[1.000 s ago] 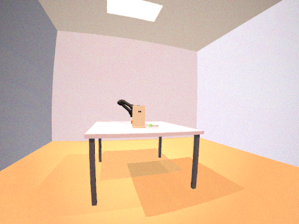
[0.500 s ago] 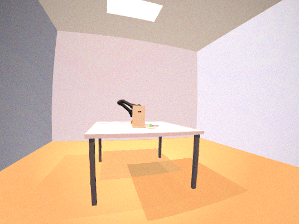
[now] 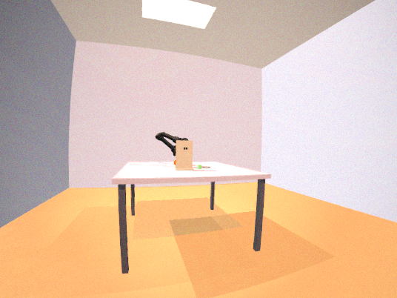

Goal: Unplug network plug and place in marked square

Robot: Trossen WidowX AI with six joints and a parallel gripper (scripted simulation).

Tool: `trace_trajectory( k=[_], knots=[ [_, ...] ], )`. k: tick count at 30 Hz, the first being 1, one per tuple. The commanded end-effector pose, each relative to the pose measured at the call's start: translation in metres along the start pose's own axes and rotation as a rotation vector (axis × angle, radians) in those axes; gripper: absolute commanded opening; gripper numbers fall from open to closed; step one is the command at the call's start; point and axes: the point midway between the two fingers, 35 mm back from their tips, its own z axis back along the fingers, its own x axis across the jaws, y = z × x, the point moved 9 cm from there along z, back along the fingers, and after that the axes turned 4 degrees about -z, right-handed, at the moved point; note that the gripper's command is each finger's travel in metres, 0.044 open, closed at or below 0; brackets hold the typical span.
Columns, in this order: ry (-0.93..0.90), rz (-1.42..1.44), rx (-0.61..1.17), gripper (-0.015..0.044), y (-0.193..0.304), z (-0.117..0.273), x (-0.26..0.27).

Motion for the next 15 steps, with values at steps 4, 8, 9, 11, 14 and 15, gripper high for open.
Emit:
trace_trajectory(
  k=[4,8,9,11,14,15],
  knots=[
    [-0.009,-0.010,-0.004,0.0156,-0.001,0.008,0.005],
    [-0.012,-0.009,-0.006,0.0156,-0.002,0.011,0.007],
    [-0.012,-0.009,-0.007,0.0156,-0.002,0.012,0.007],
    [-0.013,-0.009,-0.008,0.0156,-0.002,0.014,0.008],
    [-0.015,-0.009,-0.009,0.0156,-0.003,0.017,0.009],
    [-0.016,-0.008,-0.010,0.0156,-0.003,0.018,0.010]
  ],
)
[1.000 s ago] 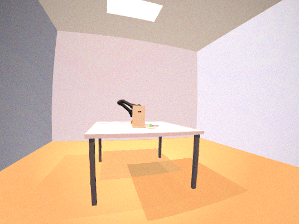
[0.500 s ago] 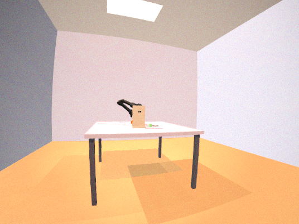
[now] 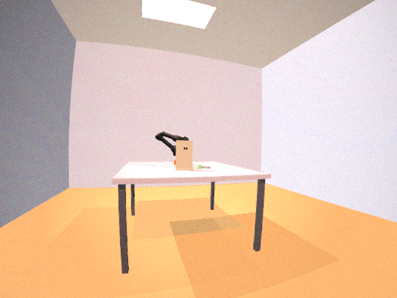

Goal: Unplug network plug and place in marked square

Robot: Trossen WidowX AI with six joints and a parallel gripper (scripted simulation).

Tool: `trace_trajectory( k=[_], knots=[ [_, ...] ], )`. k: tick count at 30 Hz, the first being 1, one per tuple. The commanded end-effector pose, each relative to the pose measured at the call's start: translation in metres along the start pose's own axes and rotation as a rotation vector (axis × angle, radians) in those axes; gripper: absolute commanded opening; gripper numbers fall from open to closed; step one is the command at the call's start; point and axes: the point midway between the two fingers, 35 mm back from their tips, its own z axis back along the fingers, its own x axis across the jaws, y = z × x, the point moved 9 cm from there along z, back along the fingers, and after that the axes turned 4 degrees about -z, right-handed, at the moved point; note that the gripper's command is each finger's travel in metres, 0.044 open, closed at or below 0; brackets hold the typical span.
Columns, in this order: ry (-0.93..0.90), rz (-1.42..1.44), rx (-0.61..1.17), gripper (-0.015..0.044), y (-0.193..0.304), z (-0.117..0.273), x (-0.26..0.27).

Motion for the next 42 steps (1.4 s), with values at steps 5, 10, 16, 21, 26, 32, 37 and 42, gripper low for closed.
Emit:
trace_trajectory(
  k=[5,10,16,21,26,32,37,42],
  knots=[
    [-0.012,-0.009,-0.005,0.0156,-0.002,0.009,0.006],
    [-0.003,0.000,-0.001,0.0156,-0.001,0.010,0.007],
    [-0.002,-0.001,0.004,0.0156,0.001,0.023,0.018],
    [-0.005,0.002,0.009,0.0156,0.003,0.034,0.026],
    [-0.006,0.002,0.010,0.0156,0.004,0.046,0.035],
    [-0.007,0.000,0.008,0.0156,0.004,0.060,0.044],
    [-0.008,-0.003,0.005,0.0156,0.003,0.072,0.051],
    [-0.011,-0.005,0.000,0.0156,0.002,0.085,0.057]
  ],
)
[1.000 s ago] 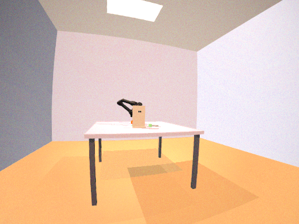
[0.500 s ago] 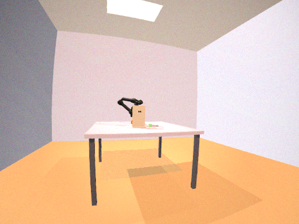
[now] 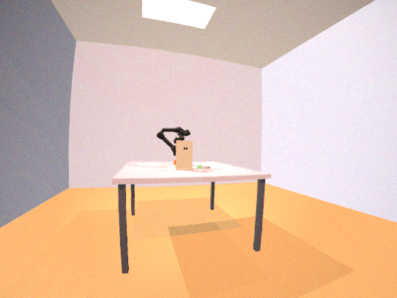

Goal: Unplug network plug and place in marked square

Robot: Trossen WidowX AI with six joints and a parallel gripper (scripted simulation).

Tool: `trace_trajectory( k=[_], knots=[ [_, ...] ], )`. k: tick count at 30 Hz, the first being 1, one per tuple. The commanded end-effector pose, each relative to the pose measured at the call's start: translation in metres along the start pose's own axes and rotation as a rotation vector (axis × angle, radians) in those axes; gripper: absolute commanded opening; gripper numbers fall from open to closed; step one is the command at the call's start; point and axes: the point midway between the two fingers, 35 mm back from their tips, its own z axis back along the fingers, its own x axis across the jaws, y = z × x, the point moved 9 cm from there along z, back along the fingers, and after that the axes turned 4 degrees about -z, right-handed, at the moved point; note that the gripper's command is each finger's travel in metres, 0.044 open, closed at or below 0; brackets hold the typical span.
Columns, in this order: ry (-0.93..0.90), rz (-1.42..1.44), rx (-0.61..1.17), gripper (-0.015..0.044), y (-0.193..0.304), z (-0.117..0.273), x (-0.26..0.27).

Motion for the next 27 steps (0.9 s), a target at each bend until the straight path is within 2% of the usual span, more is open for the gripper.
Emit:
trace_trajectory(
  k=[1,6,17,27],
  knots=[
    [0.002,-0.006,-0.002,0.0156,0.0003,0.0118,0.0067],
    [-0.001,-0.008,-0.006,0.0156,-0.0007,0.0207,0.0112],
    [-0.001,-0.008,-0.006,0.0440,-0.0007,0.0207,0.0112],
    [-0.001,-0.008,-0.006,0.0440,-0.0007,0.0207,0.0112]
  ],
)
